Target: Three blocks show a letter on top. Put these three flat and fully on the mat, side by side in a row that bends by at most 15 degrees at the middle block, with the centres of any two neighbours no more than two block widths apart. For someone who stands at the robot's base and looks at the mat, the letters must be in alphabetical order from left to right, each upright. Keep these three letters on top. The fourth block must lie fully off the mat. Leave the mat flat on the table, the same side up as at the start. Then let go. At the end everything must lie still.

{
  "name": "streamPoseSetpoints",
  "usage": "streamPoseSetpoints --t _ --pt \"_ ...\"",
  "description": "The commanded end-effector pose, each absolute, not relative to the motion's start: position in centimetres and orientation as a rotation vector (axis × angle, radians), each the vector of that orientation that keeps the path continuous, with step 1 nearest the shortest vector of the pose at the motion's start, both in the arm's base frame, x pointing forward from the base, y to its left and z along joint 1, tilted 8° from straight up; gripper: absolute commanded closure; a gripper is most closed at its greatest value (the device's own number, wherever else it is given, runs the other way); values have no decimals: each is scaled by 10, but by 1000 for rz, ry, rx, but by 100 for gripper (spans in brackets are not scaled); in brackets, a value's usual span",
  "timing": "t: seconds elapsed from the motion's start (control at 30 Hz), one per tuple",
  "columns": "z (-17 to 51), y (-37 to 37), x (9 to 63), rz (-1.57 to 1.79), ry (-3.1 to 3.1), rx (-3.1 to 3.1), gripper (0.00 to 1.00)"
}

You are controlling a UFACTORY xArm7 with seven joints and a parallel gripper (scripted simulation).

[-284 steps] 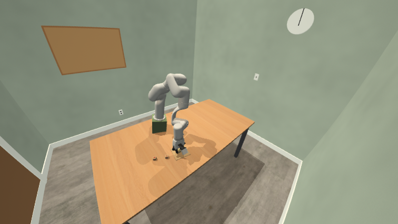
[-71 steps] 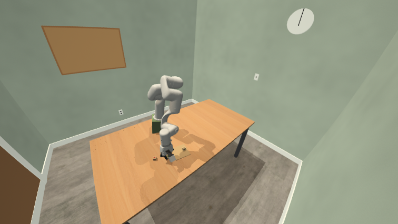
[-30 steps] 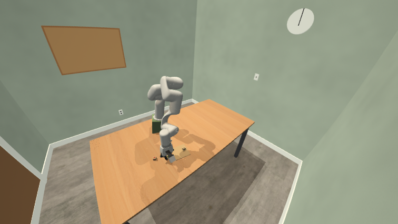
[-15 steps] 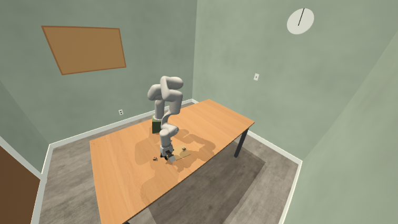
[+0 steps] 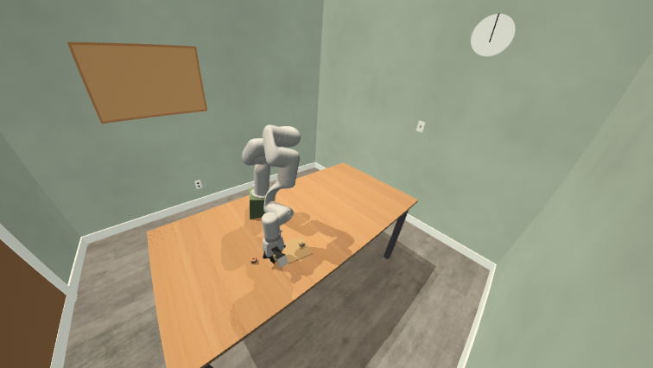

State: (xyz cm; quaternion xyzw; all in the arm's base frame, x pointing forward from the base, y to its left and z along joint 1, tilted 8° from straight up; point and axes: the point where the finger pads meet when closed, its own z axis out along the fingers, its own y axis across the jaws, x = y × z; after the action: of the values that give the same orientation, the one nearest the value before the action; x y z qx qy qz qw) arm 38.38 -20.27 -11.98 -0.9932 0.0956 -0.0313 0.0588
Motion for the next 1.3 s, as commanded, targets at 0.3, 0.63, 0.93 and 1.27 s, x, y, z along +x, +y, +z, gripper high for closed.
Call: streamPoseSetpoints --t 0.3,0.63,0.93,1.27 --pt "-121 -204 385 -95 288 -3011 58" --pt "-121 -204 385 -95 288 -3011 58" --pt "-106 -205 384 -95 288 -3011 58" --pt "-63 -210 381 -96 288 -3011 58"
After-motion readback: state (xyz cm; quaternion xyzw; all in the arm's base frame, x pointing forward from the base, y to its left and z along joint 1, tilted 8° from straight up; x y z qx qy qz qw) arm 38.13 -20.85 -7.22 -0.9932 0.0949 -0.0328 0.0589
